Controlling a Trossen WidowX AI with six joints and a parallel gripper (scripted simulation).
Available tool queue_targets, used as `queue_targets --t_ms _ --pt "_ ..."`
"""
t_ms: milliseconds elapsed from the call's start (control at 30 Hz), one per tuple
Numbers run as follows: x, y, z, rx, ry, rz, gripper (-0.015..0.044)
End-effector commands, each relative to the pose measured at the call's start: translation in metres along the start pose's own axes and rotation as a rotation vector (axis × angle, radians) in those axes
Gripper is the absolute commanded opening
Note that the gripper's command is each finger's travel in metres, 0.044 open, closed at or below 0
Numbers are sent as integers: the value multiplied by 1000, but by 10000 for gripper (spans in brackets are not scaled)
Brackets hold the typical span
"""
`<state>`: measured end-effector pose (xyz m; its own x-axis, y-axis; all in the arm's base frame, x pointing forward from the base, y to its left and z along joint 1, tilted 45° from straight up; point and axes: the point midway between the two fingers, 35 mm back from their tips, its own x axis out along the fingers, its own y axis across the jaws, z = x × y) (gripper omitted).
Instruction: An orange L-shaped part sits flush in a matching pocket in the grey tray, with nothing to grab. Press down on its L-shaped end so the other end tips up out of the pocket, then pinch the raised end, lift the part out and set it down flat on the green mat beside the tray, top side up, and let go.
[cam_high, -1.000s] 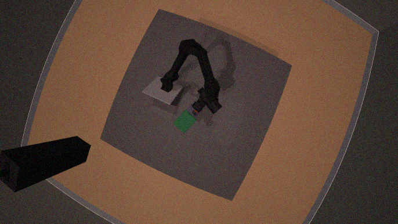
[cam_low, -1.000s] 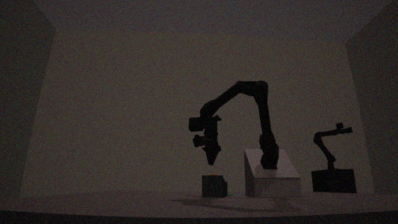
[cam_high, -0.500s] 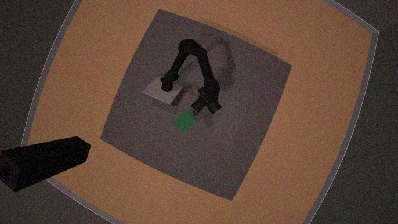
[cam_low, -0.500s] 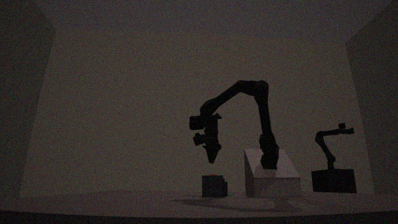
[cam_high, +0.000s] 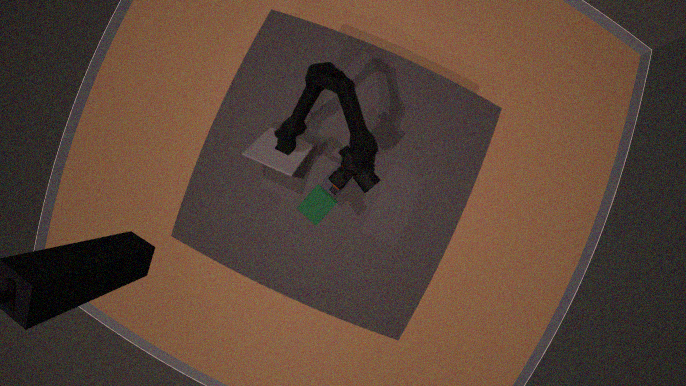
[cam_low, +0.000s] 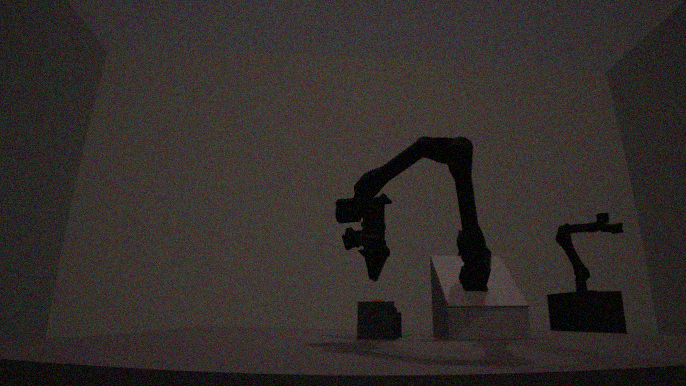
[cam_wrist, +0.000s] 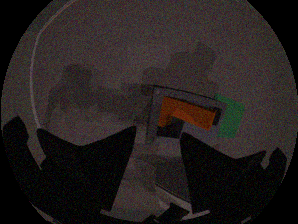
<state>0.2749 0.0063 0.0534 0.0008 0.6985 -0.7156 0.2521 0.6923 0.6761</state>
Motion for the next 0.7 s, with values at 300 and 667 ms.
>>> queue_targets --t_ms 300,667 --pt "-2 -41 7 -834 7 -7 280" --pt "-3 -76 7 -1551 14 1 280"
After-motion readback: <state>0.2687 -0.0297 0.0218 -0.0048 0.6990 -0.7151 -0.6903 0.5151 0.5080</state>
